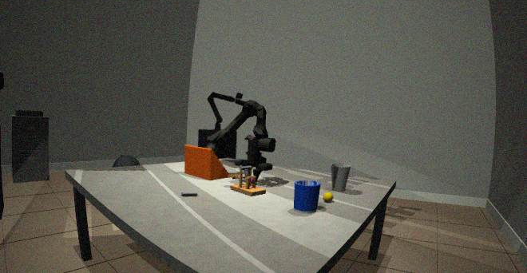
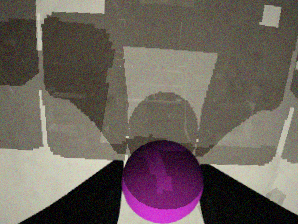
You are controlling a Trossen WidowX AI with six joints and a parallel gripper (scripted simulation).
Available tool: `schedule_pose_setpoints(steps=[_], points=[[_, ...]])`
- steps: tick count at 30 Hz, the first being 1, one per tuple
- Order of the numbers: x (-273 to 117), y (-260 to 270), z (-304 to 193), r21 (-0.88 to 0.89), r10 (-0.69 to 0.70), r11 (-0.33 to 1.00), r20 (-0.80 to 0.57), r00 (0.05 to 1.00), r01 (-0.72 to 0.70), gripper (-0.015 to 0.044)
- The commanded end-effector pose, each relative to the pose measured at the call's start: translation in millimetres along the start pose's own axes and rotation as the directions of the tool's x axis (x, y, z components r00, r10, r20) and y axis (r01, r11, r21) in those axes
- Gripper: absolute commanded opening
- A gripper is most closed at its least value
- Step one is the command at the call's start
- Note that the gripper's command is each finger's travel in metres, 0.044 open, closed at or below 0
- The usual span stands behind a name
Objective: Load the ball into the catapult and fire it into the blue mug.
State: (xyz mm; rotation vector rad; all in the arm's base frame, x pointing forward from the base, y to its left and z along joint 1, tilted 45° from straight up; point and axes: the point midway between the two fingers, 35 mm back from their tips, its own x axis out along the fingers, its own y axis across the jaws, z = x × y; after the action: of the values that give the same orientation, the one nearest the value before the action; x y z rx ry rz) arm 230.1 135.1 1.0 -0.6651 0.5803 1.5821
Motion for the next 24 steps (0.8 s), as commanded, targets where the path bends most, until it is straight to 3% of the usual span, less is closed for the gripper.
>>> schedule_pose_setpoints(steps=[1, 24], points=[[-12.7, -11.2, -3.6, 0.02, -0.036, 0.999, -0.039, 0.999, 0.036, 0.0], [-124.2, 1.5, 2.7, -0.004, 0.003, 1.0, 0.001, 1.0, -0.003, 0.0]])
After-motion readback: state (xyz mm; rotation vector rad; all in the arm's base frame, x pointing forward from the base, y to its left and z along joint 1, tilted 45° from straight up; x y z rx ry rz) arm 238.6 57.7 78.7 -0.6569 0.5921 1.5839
